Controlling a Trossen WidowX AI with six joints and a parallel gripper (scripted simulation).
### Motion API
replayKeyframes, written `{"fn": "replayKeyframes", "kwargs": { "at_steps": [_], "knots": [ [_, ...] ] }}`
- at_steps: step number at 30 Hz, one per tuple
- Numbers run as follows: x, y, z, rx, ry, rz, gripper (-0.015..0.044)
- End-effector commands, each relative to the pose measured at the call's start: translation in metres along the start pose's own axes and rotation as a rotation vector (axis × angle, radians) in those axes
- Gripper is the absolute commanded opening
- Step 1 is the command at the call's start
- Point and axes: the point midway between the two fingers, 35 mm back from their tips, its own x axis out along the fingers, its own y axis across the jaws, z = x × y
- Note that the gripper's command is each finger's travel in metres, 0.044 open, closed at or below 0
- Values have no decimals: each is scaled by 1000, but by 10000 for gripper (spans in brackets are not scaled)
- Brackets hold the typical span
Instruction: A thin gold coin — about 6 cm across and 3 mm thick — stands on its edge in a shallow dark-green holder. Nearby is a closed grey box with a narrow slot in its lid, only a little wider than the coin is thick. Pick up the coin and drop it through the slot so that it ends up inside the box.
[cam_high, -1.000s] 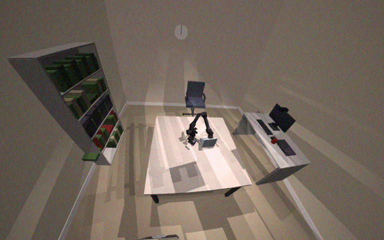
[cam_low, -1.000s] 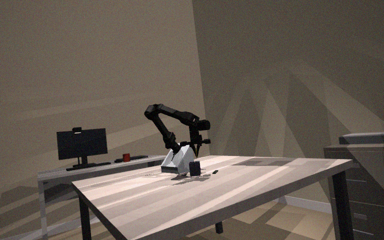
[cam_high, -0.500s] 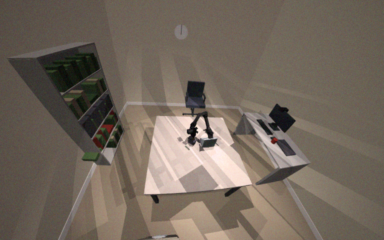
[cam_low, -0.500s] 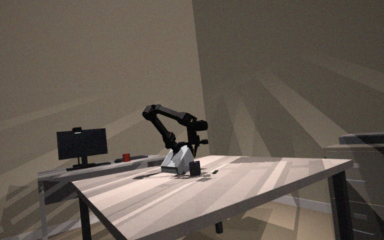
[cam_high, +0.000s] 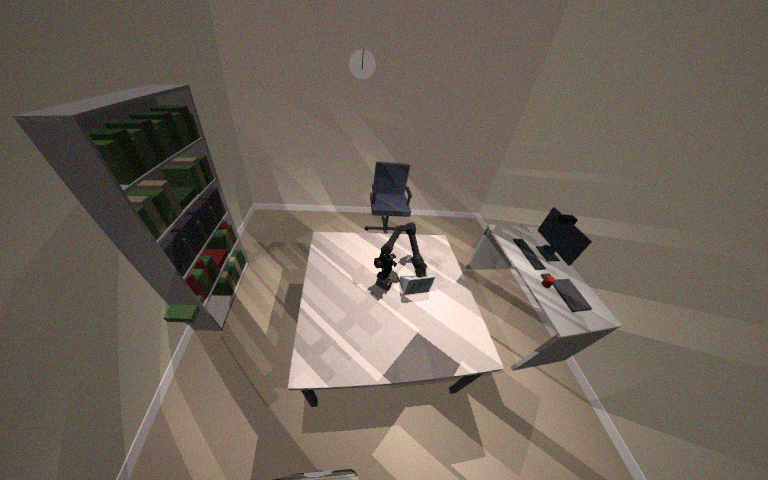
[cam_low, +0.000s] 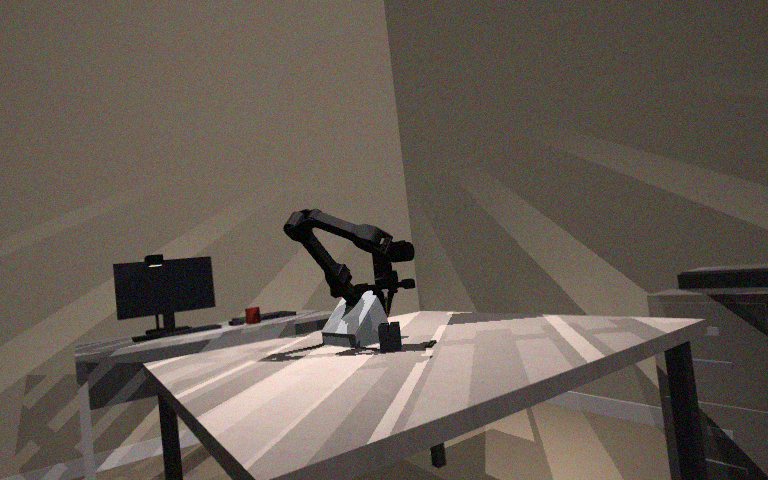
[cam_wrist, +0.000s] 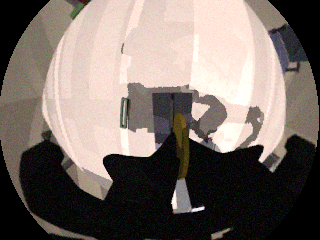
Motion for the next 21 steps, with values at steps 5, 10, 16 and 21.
{"fn": "replayKeyframes", "kwargs": {
  "at_steps": [5,10,16,21],
  "knots": [
    [0,0,0,0,0,0,0],
    [0,0,0,0,0,0,0],
    [5,0,1,-5,0,0,0],
    [8,0,1,-8,0,0,0]
  ]
}}
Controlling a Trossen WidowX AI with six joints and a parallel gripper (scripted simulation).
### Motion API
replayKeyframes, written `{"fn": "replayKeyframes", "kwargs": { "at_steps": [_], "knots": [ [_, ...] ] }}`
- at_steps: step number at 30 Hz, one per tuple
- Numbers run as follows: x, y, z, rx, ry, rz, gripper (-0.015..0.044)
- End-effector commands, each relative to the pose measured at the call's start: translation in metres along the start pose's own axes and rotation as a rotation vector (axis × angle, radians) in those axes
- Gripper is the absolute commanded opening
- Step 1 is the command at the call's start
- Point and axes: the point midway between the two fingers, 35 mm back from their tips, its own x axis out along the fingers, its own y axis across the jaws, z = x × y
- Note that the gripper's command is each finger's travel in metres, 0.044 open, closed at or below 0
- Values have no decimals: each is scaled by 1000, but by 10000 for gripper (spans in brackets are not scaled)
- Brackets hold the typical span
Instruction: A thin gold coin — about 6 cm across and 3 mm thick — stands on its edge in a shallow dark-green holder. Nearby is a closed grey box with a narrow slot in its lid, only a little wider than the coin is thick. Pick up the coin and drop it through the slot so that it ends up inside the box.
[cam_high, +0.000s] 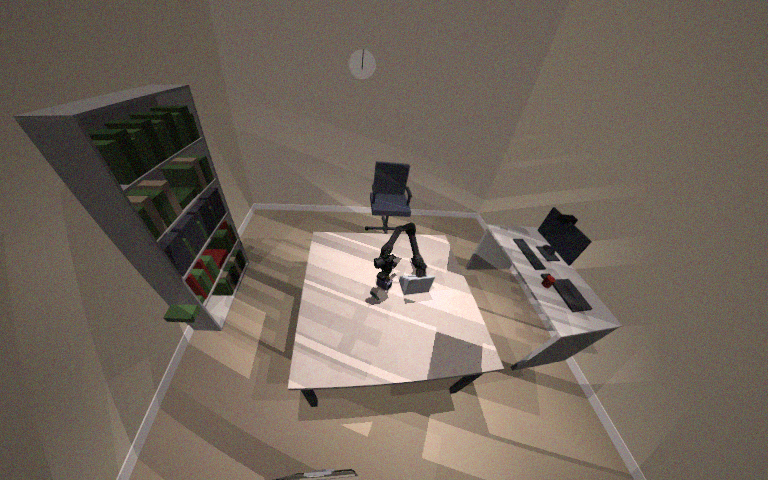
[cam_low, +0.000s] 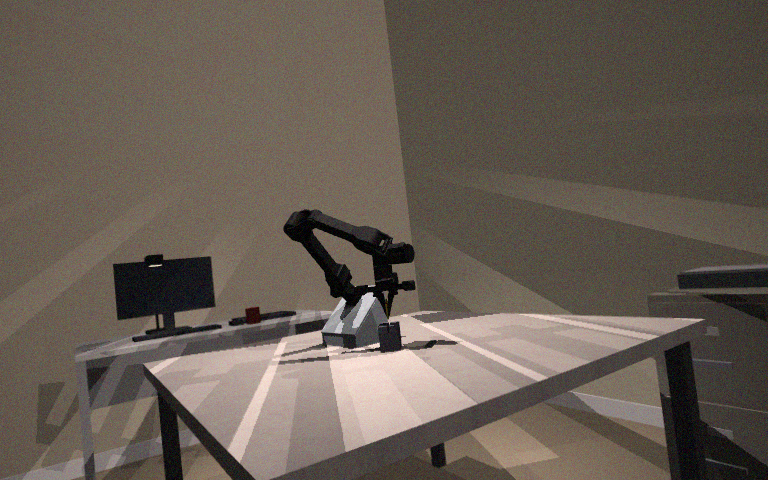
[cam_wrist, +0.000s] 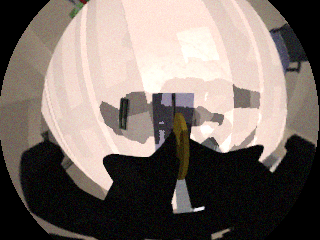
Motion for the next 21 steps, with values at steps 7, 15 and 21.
{"fn": "replayKeyframes", "kwargs": {
  "at_steps": [7,15,21],
  "knots": [
    [7,0,1,-6,-4,-2,0],
    [12,-1,0,-5,-4,-3,0],
    [12,0,0,0,0,0,79]
  ]
}}
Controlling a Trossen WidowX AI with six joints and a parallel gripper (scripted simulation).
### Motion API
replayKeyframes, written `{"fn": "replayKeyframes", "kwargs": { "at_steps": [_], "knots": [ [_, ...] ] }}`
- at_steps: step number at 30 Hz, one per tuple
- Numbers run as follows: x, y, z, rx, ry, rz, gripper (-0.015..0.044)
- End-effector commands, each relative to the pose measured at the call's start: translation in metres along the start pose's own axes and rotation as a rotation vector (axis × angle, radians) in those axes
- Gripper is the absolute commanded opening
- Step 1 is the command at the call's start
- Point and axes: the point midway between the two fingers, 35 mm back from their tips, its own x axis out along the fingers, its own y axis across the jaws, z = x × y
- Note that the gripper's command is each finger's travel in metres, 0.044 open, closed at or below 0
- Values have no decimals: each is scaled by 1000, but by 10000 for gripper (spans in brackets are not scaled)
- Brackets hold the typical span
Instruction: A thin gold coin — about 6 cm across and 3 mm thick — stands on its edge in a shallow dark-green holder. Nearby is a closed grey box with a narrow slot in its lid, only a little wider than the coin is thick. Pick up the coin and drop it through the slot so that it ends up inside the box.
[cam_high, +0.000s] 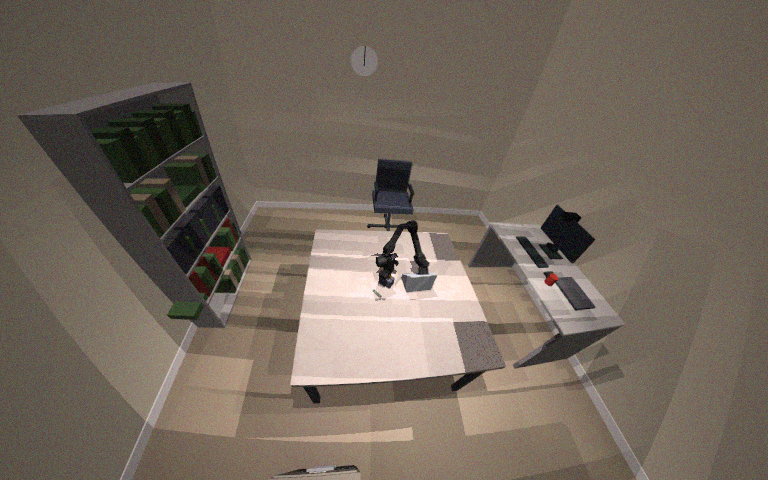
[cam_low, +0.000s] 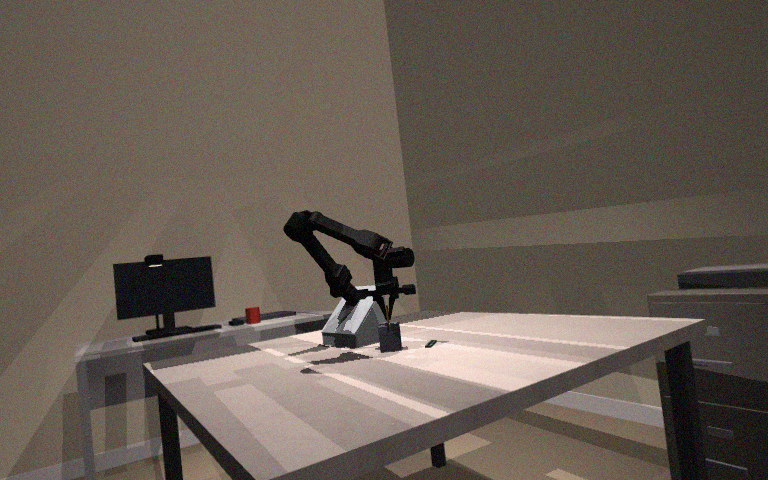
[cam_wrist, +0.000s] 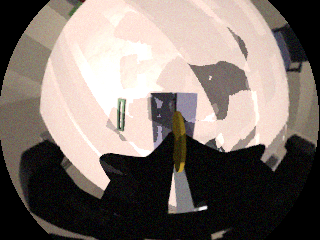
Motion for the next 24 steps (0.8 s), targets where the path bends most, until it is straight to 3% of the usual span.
{"fn": "replayKeyframes", "kwargs": {
  "at_steps": [1,3,12,22,24],
  "knots": [
    [0,0,0,1,0,0,105],
    [0,0,0,1,0,0,157],
    [0,0,0,1,0,0,161],
    [-29,0,0,-2,0,-1,423],
    [-51,-2,-1,-5,-2,-5,440]
  ]
}}
